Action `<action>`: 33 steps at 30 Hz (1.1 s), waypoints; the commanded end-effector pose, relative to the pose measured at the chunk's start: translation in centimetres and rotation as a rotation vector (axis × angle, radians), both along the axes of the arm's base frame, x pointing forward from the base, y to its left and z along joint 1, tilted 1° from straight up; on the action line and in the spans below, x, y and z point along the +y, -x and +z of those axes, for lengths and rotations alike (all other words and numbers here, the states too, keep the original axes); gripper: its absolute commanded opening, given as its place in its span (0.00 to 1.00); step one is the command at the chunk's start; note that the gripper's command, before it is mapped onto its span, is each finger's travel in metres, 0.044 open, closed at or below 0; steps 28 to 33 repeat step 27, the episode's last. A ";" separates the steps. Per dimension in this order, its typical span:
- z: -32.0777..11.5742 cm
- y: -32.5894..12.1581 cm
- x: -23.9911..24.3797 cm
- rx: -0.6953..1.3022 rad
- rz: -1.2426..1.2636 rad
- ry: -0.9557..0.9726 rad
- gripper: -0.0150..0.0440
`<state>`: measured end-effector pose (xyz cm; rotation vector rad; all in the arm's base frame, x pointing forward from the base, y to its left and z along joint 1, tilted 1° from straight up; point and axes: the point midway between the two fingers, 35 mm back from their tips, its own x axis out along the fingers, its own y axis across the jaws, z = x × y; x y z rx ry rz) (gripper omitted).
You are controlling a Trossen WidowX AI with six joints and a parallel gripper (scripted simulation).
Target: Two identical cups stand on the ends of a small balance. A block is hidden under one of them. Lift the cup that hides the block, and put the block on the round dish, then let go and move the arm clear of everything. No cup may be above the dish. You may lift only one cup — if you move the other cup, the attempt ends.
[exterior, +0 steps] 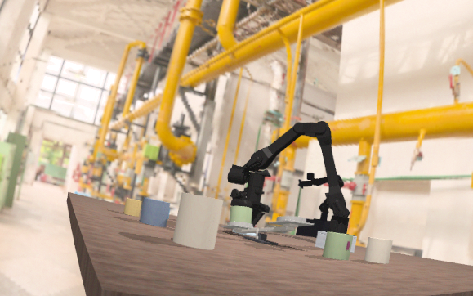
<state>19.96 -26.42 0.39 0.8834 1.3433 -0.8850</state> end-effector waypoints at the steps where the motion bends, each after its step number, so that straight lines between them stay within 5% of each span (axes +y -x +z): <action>1: 0.0 0.0 0.0 0.000 0.000 0.001 0.88; 4: 0.7 -0.2 0.0 -0.020 -0.001 0.010 1.00; 20: 9.8 0.4 0.5 -0.001 0.000 -0.008 1.00; 33: 10.0 0.4 0.5 -0.002 0.000 -0.008 1.00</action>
